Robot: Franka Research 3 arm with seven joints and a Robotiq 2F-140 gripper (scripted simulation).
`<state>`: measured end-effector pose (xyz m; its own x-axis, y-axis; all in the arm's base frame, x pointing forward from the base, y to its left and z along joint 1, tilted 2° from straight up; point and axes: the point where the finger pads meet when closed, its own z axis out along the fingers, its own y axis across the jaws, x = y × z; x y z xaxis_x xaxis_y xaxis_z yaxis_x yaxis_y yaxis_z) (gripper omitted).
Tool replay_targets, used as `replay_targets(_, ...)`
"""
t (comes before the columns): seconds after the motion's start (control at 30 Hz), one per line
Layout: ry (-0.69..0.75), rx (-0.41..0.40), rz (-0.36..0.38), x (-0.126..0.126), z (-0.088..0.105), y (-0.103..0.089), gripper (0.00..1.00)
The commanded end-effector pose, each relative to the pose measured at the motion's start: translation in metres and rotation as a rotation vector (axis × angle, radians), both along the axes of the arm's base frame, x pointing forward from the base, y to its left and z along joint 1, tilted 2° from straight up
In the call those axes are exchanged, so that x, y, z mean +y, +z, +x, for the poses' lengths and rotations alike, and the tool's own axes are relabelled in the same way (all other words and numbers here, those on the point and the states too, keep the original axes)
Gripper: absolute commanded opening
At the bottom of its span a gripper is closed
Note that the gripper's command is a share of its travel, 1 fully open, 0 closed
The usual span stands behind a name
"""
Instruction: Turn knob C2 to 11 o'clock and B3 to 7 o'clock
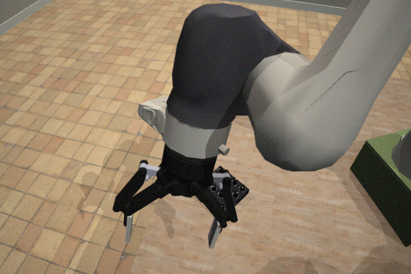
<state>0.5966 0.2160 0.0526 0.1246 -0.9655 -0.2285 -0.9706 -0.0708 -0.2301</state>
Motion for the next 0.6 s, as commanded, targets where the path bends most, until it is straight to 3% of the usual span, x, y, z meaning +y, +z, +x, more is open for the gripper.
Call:
replay_targets(0.0, 0.026, -0.008, -0.005, 0.000, 0.000, 0.000, 1.00)
replay_targets(0.2, 0.026, -0.008, -0.005, 0.000, 0.000, 0.000, 1.00)
replay_targets(0.23, 0.154, -0.032, -0.053, -0.015, -0.004, -0.006, 1.00)
replay_targets(0.27, 0.167, -0.034, -0.058, -0.017, -0.005, -0.006, 1.00)
replay_targets(0.57, 0.167, -0.034, -0.058, -0.017, -0.005, -0.006, 1.00)
